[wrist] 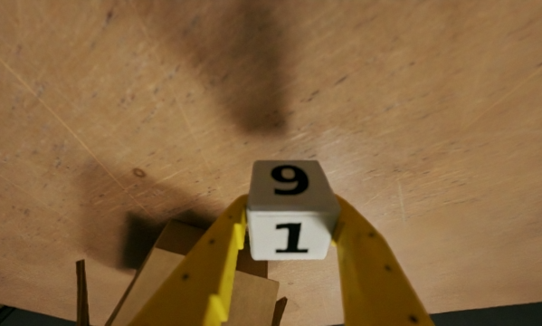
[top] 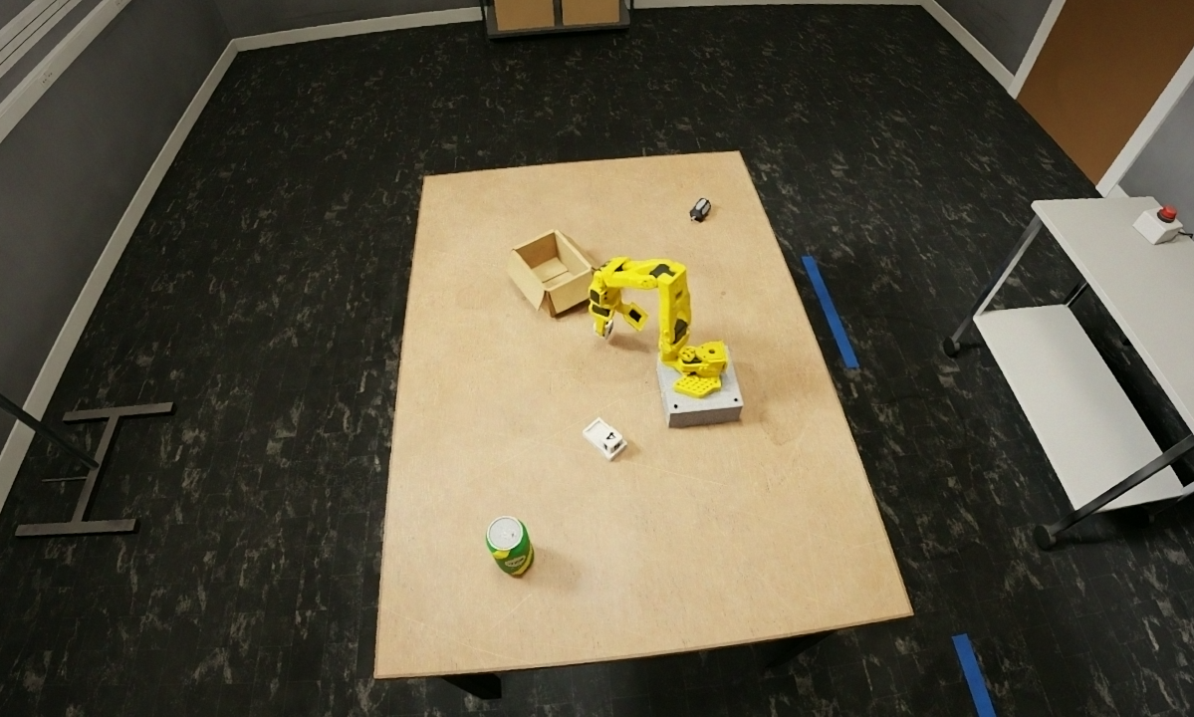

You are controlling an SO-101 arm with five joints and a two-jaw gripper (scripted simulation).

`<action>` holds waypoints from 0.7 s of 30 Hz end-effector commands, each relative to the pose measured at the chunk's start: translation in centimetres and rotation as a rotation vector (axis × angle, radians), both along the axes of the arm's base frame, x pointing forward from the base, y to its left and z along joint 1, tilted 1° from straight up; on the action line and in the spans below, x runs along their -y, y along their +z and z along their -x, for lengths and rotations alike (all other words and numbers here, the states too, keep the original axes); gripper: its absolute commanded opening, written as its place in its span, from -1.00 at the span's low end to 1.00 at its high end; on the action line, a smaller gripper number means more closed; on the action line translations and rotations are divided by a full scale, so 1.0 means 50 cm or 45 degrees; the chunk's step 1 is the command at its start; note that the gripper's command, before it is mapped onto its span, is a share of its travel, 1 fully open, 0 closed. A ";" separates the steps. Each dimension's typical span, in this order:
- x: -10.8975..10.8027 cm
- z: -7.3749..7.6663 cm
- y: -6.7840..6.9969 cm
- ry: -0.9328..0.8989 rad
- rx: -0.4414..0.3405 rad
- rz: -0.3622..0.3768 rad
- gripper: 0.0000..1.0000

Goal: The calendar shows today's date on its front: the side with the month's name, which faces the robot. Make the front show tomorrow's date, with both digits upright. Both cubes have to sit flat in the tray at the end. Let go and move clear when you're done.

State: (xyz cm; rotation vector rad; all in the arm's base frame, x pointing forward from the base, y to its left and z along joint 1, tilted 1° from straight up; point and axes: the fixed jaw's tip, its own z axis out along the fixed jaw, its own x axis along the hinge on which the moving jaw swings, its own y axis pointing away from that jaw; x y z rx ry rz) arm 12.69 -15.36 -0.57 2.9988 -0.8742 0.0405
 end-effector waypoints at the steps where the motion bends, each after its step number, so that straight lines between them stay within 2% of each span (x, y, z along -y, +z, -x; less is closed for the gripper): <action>1: -0.005 0.010 -0.011 -0.004 -0.022 -0.027 -1.00; 21: -0.005 0.009 -0.027 -0.004 -0.022 -0.027 -1.00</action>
